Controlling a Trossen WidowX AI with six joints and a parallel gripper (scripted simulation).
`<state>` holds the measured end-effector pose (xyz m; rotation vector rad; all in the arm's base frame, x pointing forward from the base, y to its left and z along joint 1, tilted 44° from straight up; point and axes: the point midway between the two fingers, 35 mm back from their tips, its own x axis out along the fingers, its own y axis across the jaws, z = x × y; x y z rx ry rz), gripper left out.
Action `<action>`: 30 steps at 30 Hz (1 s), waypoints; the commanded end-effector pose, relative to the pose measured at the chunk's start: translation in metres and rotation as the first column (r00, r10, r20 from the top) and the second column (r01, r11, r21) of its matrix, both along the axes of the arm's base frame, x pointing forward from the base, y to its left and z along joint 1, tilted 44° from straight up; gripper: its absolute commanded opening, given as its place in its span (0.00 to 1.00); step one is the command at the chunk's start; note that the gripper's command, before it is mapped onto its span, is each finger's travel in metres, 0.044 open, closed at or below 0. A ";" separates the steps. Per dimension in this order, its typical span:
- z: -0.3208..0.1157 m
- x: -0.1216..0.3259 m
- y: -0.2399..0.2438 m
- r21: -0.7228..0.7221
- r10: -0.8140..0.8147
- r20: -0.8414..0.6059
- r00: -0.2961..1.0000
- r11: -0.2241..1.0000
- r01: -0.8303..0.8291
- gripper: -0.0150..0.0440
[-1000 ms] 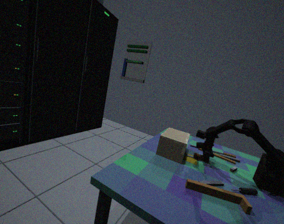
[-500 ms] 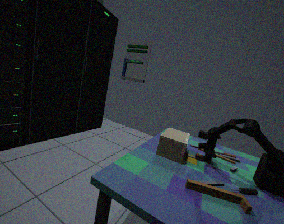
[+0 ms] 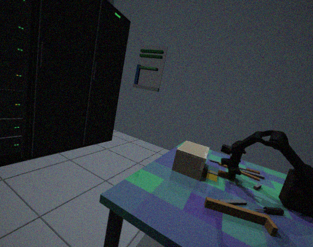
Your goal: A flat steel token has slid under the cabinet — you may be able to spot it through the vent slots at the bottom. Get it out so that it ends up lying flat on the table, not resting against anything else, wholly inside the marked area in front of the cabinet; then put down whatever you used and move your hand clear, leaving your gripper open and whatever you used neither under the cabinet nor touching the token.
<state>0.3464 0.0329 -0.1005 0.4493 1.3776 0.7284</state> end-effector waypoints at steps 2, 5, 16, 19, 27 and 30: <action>-0.002 -0.007 0.000 0.001 0.004 0.000 1.000 1.000 -0.004 0.25; -0.003 -0.010 -0.001 0.001 0.004 0.000 1.000 1.000 -0.004 0.25; -0.005 -0.023 -0.003 0.000 0.004 -0.001 1.000 1.000 -0.004 0.25; -0.006 -0.027 -0.003 0.000 0.004 -0.001 1.000 1.000 -0.004 0.25; -0.008 -0.036 -0.005 0.000 0.004 -0.001 1.000 1.000 -0.004 0.25; -0.009 -0.040 -0.006 0.000 0.004 -0.002 1.000 1.000 -0.004 0.25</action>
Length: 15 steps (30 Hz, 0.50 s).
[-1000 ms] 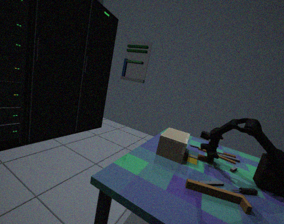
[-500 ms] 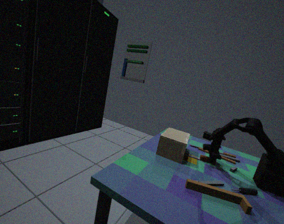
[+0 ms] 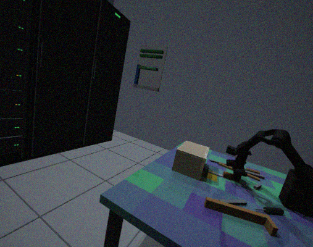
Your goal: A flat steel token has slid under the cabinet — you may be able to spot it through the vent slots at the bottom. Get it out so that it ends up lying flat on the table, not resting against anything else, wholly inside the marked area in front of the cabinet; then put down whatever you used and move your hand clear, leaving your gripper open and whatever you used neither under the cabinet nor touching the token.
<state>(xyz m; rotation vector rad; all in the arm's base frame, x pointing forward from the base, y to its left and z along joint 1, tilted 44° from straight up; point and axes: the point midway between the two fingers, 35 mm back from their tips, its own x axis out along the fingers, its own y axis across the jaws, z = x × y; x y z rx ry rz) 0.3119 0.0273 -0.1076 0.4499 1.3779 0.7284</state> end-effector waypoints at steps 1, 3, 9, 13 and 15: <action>-0.002 -0.007 0.000 0.000 0.004 -0.001 1.000 1.000 -0.004 0.25; -0.002 -0.009 0.000 0.000 0.004 -0.001 1.000 1.000 -0.004 0.25; -0.004 -0.017 -0.002 0.000 0.004 -0.002 1.000 1.000 -0.004 0.25; -0.005 -0.022 -0.003 -0.001 0.004 -0.002 1.000 1.000 -0.004 0.25; -0.005 -0.025 -0.003 -0.001 0.004 -0.002 1.000 1.000 -0.004 0.25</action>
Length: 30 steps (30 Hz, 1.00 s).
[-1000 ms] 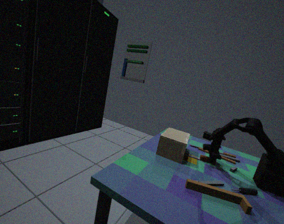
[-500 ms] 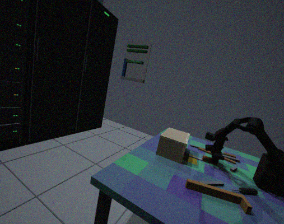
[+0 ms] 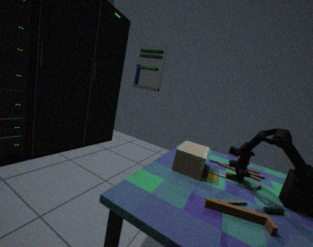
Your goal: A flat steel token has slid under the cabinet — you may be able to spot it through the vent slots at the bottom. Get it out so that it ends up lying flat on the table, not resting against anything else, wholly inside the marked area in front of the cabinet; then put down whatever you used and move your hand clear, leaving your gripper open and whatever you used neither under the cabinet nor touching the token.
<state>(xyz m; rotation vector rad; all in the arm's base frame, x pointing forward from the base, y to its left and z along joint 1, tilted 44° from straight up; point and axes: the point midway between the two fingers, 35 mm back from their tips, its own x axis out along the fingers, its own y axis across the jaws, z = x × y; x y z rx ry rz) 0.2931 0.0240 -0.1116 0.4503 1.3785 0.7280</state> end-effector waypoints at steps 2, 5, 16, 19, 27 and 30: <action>-0.002 -0.009 0.000 -0.001 0.004 -0.002 1.000 1.000 -0.004 0.25; -0.003 -0.012 -0.001 -0.001 0.004 -0.002 1.000 1.000 -0.004 0.25; -0.006 -0.028 -0.004 -0.001 0.004 -0.003 1.000 1.000 -0.004 0.25; -0.007 -0.032 -0.004 -0.001 0.004 -0.003 1.000 1.000 -0.004 0.25; -0.009 -0.044 -0.007 -0.002 0.004 -0.004 1.000 1.000 -0.004 0.25; -0.010 -0.048 -0.007 -0.002 0.004 -0.004 1.000 1.000 -0.004 0.25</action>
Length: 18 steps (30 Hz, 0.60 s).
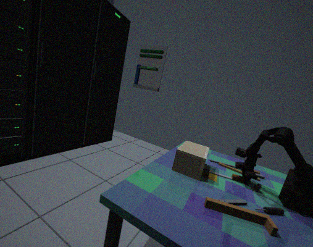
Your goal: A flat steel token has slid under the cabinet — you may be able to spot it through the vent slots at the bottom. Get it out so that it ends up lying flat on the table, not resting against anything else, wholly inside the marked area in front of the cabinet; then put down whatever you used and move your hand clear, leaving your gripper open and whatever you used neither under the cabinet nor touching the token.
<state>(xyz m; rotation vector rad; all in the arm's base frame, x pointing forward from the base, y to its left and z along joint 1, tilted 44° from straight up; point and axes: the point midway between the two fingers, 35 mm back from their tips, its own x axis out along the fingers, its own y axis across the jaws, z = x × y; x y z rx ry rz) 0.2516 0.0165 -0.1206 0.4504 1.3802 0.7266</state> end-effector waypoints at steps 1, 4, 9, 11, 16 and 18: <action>-0.002 -0.008 0.000 -0.001 0.005 -0.002 1.000 1.000 -0.005 0.25; -0.003 -0.013 -0.001 -0.001 0.005 -0.003 1.000 1.000 -0.005 0.25; -0.004 -0.020 -0.002 -0.001 0.005 -0.003 1.000 1.000 -0.005 0.25; -0.004 -0.020 -0.003 -0.001 0.004 -0.002 1.000 1.000 -0.004 0.25; -0.004 -0.017 -0.004 -0.002 0.006 0.004 1.000 1.000 -0.006 0.25; -0.005 -0.016 -0.005 -0.002 0.014 0.011 1.000 1.000 -0.014 0.25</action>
